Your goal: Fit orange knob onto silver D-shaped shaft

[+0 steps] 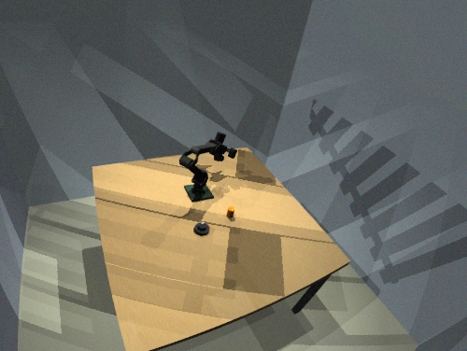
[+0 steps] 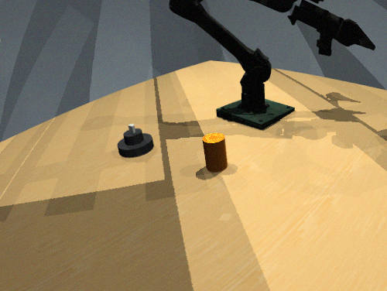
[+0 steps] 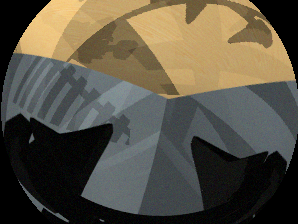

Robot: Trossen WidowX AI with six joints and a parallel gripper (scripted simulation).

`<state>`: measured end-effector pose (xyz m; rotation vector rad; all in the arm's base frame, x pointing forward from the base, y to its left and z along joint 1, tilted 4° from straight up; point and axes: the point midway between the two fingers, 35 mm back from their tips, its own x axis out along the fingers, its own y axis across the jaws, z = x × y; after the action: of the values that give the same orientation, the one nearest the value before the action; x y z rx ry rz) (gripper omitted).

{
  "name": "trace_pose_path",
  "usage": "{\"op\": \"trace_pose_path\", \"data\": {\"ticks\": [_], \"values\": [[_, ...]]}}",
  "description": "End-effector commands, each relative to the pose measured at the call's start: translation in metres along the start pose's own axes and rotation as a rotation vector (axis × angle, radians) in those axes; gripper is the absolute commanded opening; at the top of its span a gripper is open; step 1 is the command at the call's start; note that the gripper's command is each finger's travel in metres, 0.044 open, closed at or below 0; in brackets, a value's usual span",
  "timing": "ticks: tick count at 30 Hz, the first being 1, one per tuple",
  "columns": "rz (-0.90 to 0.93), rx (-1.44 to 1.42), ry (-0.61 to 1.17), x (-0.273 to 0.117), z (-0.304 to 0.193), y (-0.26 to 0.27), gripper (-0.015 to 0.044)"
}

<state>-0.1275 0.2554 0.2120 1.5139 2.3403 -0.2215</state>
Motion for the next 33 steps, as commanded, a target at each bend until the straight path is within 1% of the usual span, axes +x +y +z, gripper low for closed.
{"op": "trace_pose_path", "data": {"ticks": [1, 2, 4, 9, 12, 16, 20, 25, 33], "values": [[0.0, 0.0, 0.0, 0.0, 0.0, 0.0, 0.0426], [0.007, -0.007, -0.006, 0.0, 0.0, 0.002, 0.044], [0.056, -0.061, -0.054, 0.004, 0.004, 0.019, 0.044], [0.201, -0.242, -0.271, 0.005, 0.021, 0.086, 0.044], [0.249, -0.325, -0.412, -0.002, 0.034, 0.124, 0.044], [0.27, -0.403, -0.595, -0.021, 0.055, 0.171, 0.044], [0.246, -0.449, -0.766, -0.049, 0.079, 0.211, 0.044], [0.172, -0.467, -0.933, -0.086, 0.104, 0.246, 0.044], [-0.012, -0.439, -1.102, -0.158, 0.144, 0.28, 0.044]]}}
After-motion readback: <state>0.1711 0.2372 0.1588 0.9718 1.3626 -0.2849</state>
